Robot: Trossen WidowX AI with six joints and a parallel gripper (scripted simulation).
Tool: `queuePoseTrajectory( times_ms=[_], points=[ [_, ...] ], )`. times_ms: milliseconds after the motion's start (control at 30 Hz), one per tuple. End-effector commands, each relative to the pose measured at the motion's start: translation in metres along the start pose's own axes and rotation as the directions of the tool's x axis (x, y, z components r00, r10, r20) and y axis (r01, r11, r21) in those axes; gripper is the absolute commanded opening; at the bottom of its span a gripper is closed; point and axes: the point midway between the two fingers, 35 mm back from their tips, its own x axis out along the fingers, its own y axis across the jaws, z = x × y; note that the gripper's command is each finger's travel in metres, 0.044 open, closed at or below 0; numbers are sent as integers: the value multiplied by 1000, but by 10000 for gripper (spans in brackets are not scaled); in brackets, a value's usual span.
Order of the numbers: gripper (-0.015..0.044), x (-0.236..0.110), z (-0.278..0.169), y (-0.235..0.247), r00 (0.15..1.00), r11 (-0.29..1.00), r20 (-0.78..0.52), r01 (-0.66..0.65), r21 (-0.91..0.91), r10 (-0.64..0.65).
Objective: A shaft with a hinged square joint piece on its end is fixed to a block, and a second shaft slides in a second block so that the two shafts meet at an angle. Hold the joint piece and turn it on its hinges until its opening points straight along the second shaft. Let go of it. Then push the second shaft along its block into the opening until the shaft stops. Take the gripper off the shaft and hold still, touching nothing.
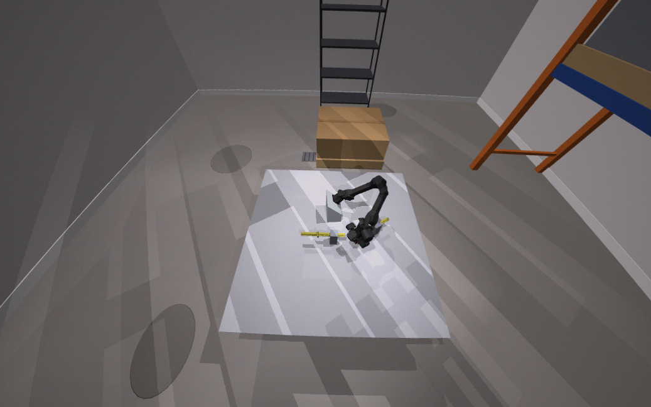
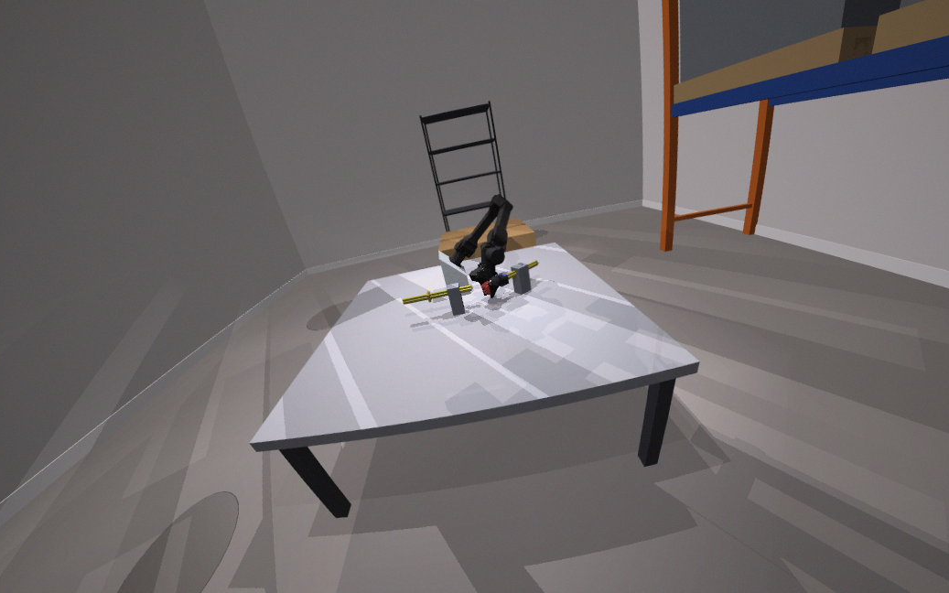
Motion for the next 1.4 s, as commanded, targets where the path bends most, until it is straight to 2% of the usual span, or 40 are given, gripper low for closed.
queuePoseTrajectory(
  times_ms=[0, 833, 1000, 1100, 1367],
  points=[
    [0, 0, 0, 0, 1000, 1000, 1, 1, 5, -1],
    [0, 0, 0, 0, 1000, 1000, 0, 0, 0, 0],
    [131, 0, 0, 0, 1000, 1000, 0, 0, 0, 0],
    [147, 0, 0, 0, 1000, 1000, 0, 0, 0, 0],
    [357, 0, 0, 0, 1000, 1000, 0, 0, 0, 0]
  ],
)
